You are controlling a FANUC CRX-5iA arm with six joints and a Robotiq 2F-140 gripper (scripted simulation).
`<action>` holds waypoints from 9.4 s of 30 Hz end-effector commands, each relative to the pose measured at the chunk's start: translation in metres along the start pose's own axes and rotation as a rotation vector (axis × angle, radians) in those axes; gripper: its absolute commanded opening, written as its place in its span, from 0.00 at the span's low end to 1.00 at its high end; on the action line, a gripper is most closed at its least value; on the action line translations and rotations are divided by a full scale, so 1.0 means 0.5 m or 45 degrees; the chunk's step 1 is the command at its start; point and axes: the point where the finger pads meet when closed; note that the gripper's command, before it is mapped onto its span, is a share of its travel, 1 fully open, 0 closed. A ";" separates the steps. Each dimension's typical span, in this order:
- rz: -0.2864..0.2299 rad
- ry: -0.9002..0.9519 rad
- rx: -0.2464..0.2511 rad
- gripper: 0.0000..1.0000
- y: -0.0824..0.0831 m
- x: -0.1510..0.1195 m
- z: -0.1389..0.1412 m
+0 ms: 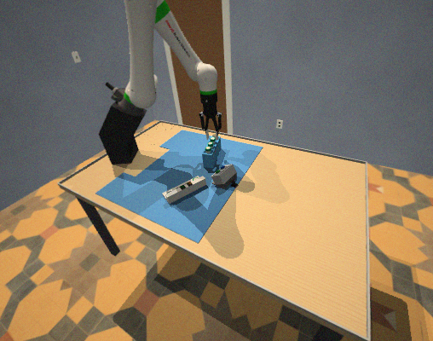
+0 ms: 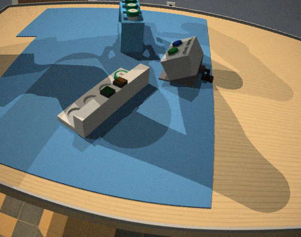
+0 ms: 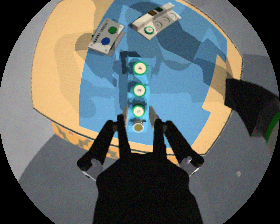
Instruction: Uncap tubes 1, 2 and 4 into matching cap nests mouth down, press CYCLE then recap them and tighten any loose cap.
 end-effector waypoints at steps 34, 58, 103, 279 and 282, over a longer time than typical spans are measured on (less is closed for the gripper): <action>0.000 0.318 0.000 0.00 0.071 0.050 0.003; 0.000 1.092 0.000 0.00 0.071 0.282 0.020; 0.000 1.092 0.000 0.00 0.071 0.638 0.046; 0.000 -0.667 0.000 0.35 0.029 0.206 -0.028; 0.000 -0.667 0.000 0.35 0.011 0.206 -0.028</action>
Point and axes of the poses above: the point where the finger pads meet when closed, its own y axis back along the fingers, its own z axis across the jaws, x = y × z, and after that the axes turned 8 degrees about -y, right-handed
